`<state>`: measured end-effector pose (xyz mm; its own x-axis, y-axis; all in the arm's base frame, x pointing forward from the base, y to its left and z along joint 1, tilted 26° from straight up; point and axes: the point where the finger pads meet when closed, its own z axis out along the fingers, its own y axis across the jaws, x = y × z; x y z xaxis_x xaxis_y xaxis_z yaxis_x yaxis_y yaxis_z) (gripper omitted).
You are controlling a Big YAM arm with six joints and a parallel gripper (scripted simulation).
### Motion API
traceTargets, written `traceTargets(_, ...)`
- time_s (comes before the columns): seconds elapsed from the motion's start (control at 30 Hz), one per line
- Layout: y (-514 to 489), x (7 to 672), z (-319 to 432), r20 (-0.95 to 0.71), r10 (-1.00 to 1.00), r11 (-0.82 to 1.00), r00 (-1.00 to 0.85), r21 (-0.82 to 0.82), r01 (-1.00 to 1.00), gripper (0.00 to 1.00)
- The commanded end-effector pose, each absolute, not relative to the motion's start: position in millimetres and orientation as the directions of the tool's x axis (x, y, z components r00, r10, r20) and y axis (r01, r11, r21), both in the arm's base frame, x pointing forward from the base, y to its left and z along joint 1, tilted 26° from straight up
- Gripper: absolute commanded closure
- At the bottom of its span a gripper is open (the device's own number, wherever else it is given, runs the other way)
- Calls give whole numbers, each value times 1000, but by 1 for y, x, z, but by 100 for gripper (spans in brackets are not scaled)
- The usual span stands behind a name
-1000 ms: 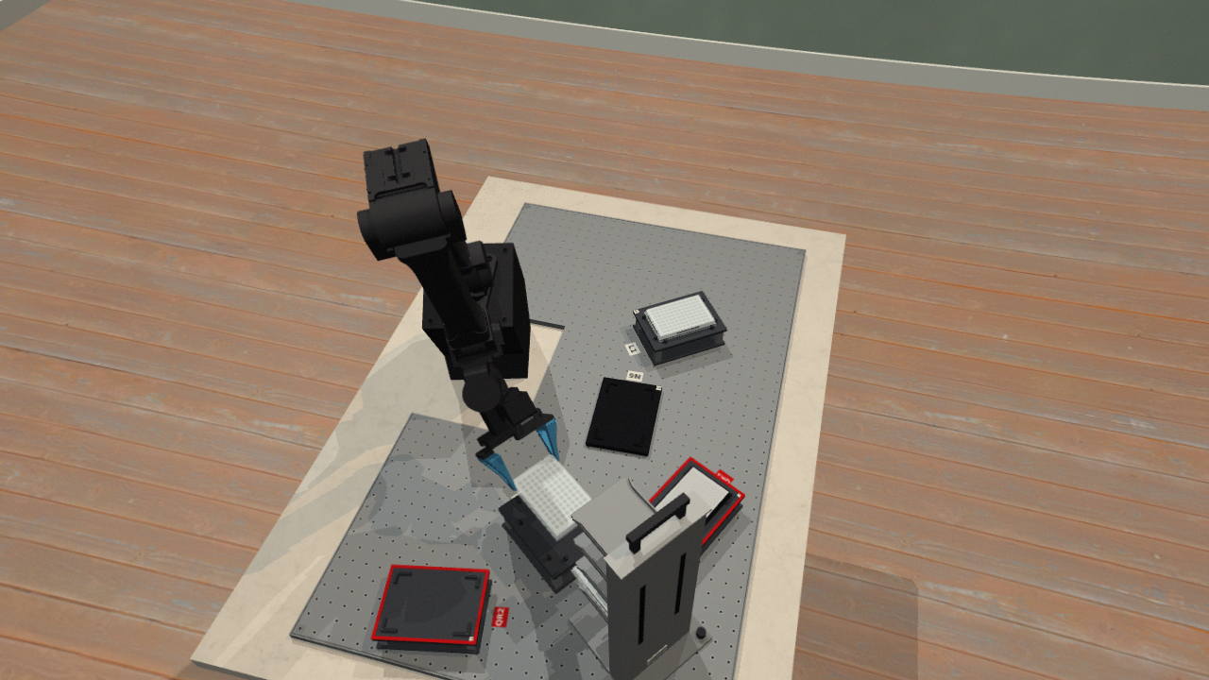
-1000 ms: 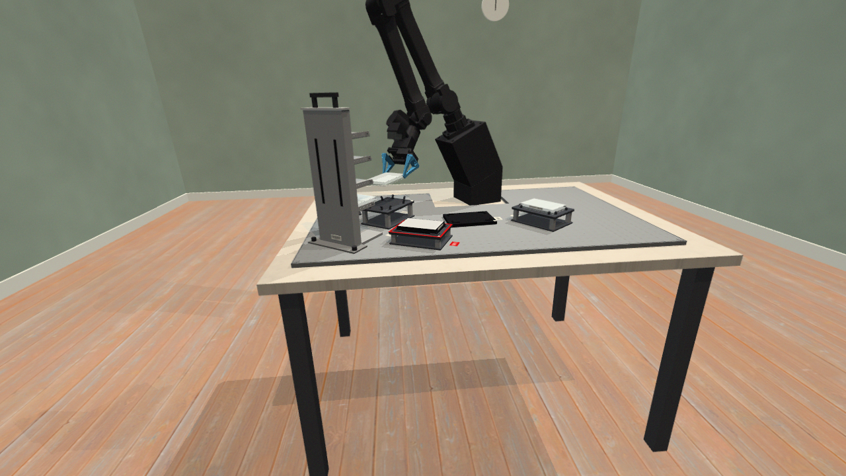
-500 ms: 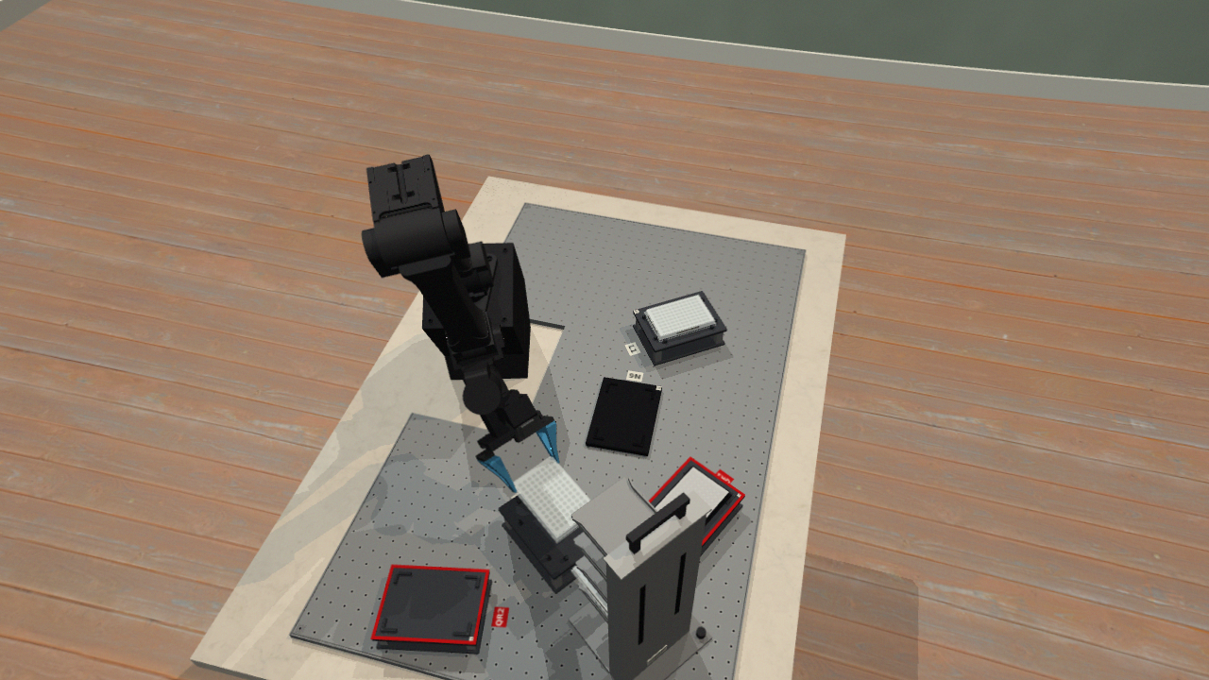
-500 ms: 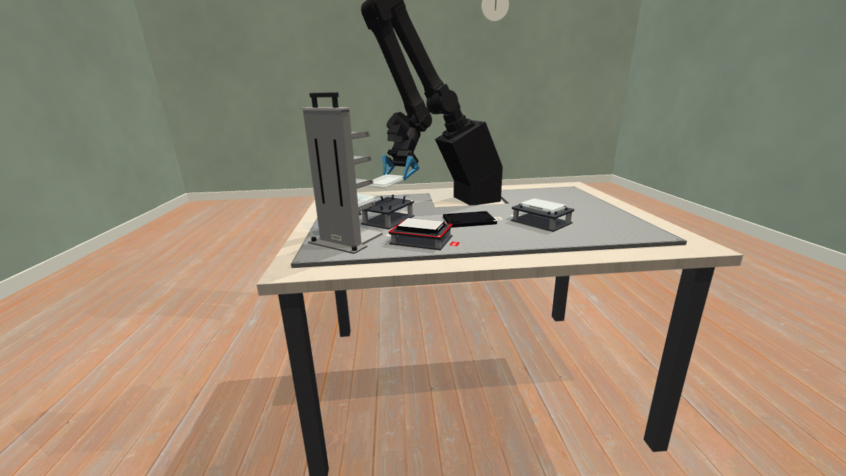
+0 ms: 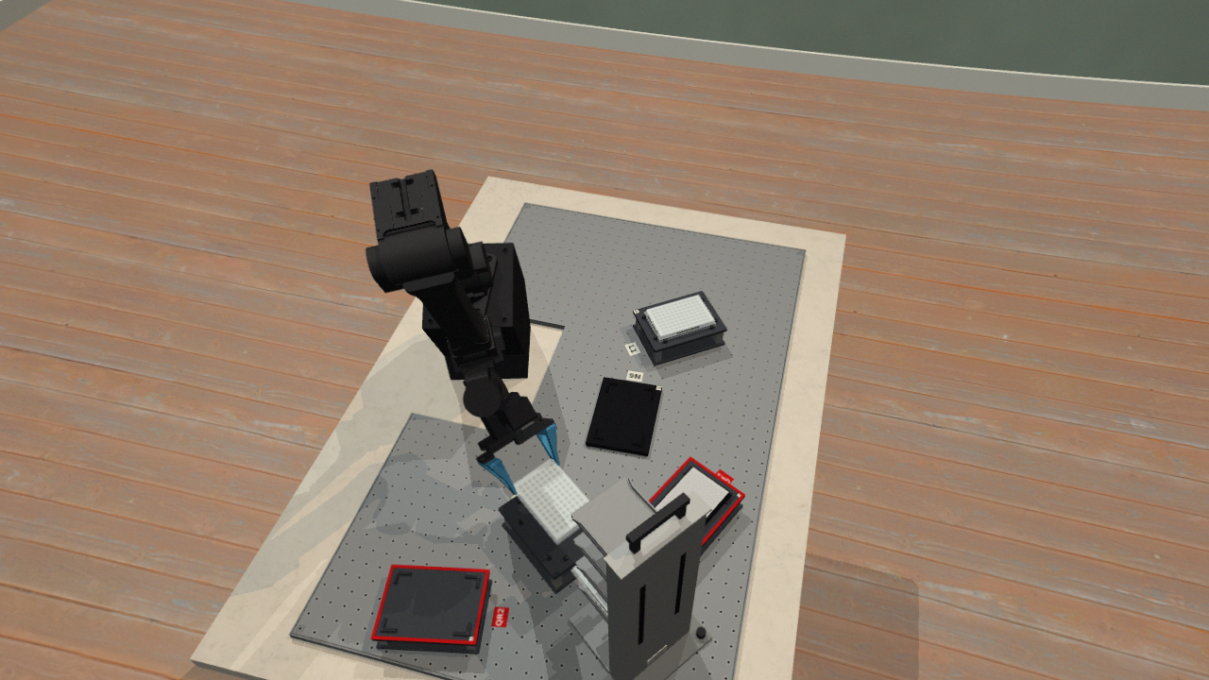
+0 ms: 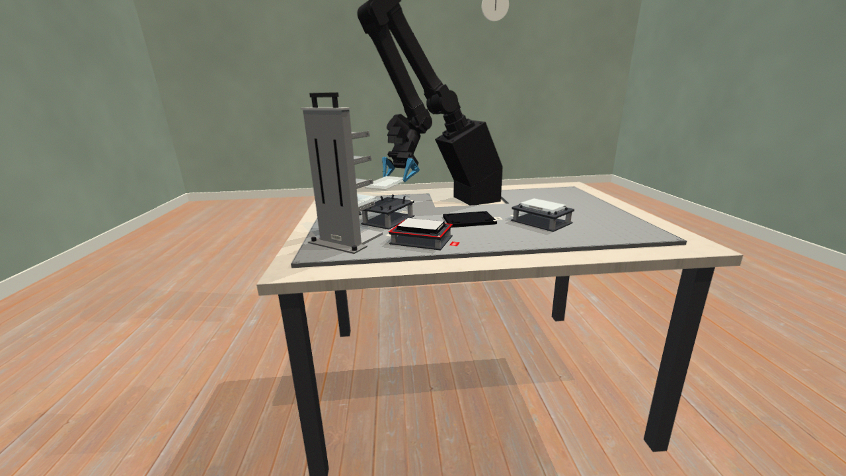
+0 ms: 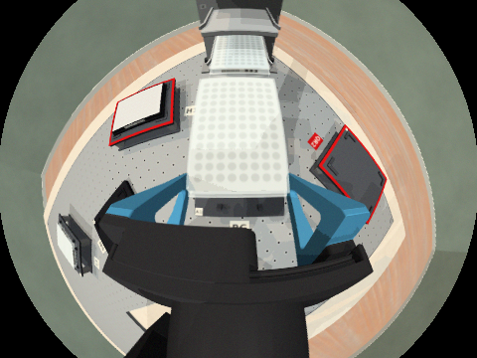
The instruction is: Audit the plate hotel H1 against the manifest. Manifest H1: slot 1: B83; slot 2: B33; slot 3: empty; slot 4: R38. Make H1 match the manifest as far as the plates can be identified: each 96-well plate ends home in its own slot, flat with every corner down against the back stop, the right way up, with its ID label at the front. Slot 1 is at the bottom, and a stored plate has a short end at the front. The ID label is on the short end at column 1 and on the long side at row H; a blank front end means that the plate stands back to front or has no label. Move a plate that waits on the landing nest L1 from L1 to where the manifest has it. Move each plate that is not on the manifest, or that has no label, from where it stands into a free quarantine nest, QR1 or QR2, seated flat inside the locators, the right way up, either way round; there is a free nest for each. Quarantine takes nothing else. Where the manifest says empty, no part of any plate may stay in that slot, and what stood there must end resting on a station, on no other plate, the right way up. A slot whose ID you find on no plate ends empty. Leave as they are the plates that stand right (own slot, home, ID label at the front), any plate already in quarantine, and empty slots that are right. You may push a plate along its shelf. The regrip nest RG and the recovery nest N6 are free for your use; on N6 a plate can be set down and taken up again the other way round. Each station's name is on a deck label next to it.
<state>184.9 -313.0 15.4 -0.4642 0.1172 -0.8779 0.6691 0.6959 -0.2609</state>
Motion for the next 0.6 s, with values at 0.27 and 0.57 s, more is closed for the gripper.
traceTargets(0.27, -318, 183, 16, -882, 92, 686, -462, -280, 672, 14)
traceTargets(0.57, -321, 183, 13, -883, 90, 685, -461, -281, 672, 14)
